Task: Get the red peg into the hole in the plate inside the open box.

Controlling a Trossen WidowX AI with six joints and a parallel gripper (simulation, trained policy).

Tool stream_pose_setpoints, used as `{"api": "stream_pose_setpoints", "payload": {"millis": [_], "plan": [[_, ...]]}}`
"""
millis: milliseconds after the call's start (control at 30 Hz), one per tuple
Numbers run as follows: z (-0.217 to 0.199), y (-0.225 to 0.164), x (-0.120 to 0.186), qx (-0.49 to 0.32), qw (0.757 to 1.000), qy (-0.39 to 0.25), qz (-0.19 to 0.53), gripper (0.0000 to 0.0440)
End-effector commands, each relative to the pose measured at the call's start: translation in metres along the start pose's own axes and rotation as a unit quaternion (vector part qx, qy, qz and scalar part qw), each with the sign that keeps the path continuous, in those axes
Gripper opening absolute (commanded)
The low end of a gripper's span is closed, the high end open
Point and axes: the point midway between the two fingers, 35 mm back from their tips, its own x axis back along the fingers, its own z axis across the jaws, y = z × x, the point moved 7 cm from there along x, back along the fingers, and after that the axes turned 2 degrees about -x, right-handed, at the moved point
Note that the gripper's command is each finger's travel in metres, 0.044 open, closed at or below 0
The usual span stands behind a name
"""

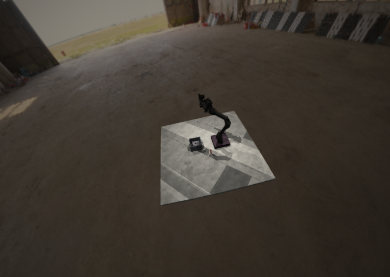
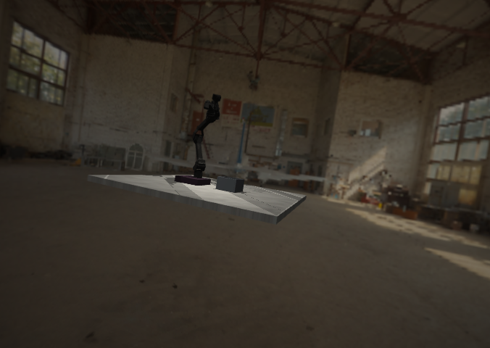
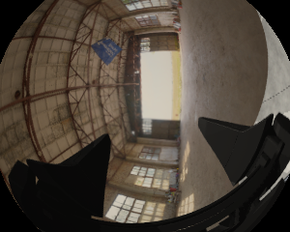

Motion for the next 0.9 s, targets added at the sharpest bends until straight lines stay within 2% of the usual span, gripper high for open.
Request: {"api": "stream_pose_setpoints", "payload": {"millis": [0,200,433,633,867], "plan": [[-0.021,-0.022,0.002,0.01,0.998,-0.031,0.047,0.044],[-0.056,-0.058,0.016,0.035,0.987,-0.088,0.131,0.044],[-0.092,-0.092,0.045,0.071,0.96,-0.15,0.226,0.044],[-0.12,-0.115,0.076,0.104,0.926,-0.199,0.305,0.044],[-0.15,-0.134,0.119,0.147,0.873,-0.253,0.39,0.044]]}}
